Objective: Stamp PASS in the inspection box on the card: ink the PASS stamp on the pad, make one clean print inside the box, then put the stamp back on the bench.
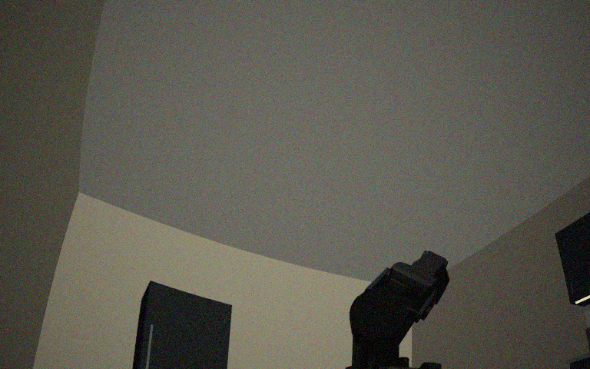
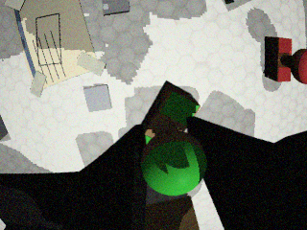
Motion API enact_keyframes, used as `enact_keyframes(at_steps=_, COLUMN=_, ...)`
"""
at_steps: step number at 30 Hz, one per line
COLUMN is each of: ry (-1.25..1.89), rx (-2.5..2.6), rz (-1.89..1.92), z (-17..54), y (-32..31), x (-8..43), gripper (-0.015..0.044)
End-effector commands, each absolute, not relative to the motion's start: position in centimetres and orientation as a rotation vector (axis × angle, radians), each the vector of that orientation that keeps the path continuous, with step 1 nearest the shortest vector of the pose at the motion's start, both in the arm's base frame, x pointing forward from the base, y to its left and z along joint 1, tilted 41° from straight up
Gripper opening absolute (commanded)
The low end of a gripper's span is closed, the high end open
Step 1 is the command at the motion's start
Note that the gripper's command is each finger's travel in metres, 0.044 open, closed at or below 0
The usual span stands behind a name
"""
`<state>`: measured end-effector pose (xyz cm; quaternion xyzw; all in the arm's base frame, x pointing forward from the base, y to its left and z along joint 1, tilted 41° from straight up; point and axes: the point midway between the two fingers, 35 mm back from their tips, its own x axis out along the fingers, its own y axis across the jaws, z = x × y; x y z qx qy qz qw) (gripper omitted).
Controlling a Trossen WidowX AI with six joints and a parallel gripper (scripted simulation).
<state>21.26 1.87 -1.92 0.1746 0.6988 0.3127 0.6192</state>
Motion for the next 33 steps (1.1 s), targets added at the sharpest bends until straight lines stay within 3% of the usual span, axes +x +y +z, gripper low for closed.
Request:
enact_keyframes(at_steps=1, ry=1.602, rx=0.390, rz=0.720, z=-1.7, y=1.6, x=21.4, gripper=0.0000)
enact_keyframes(at_steps=25, ry=1.601, rx=0.392, rz=0.722, z=-0.8, y=0.9, x=21.5, gripper=0.0000)
enact_keyframes(at_steps=33, ry=1.600, rx=0.391, rz=0.722, z=-1.3, y=0.1, x=24.3, gripper=0.0000)
